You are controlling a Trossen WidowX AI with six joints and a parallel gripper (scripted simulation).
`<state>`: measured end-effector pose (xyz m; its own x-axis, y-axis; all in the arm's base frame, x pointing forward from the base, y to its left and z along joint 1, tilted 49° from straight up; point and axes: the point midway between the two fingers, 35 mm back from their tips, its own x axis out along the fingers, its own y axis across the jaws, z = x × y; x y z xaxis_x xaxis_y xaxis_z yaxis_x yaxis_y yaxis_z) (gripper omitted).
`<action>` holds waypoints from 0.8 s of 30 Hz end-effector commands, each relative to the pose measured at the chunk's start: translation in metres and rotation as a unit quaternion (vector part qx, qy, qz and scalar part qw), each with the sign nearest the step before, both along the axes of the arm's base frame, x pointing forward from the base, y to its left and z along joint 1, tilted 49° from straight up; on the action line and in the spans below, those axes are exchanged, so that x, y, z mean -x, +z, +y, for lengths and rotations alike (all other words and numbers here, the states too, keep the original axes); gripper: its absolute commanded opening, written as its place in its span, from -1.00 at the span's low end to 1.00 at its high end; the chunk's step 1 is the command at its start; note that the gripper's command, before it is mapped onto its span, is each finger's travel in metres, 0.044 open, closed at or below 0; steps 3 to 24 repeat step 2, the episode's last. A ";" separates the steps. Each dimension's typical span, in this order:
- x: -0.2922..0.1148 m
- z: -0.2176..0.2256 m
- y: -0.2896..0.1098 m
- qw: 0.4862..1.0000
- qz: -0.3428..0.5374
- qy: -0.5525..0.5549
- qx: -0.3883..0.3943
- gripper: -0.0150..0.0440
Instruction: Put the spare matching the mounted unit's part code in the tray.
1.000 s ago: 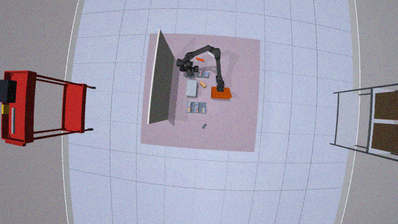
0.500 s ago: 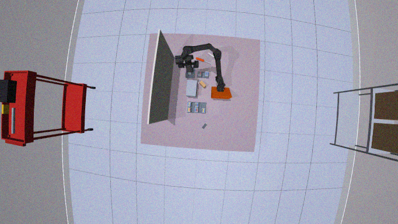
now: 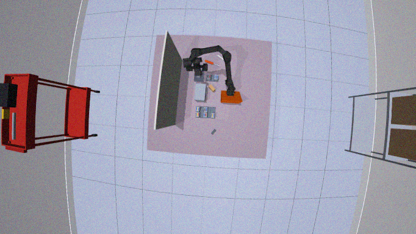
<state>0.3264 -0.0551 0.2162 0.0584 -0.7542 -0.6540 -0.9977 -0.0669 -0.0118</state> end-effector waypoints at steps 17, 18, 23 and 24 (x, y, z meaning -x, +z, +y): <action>0.000 0.000 0.000 1.000 0.000 0.001 0.000 1.00; 0.000 0.000 0.000 1.000 0.000 0.001 0.000 1.00; 0.000 0.000 0.000 1.000 0.000 0.001 0.000 1.00; 0.000 0.000 0.000 1.000 0.000 0.001 0.000 1.00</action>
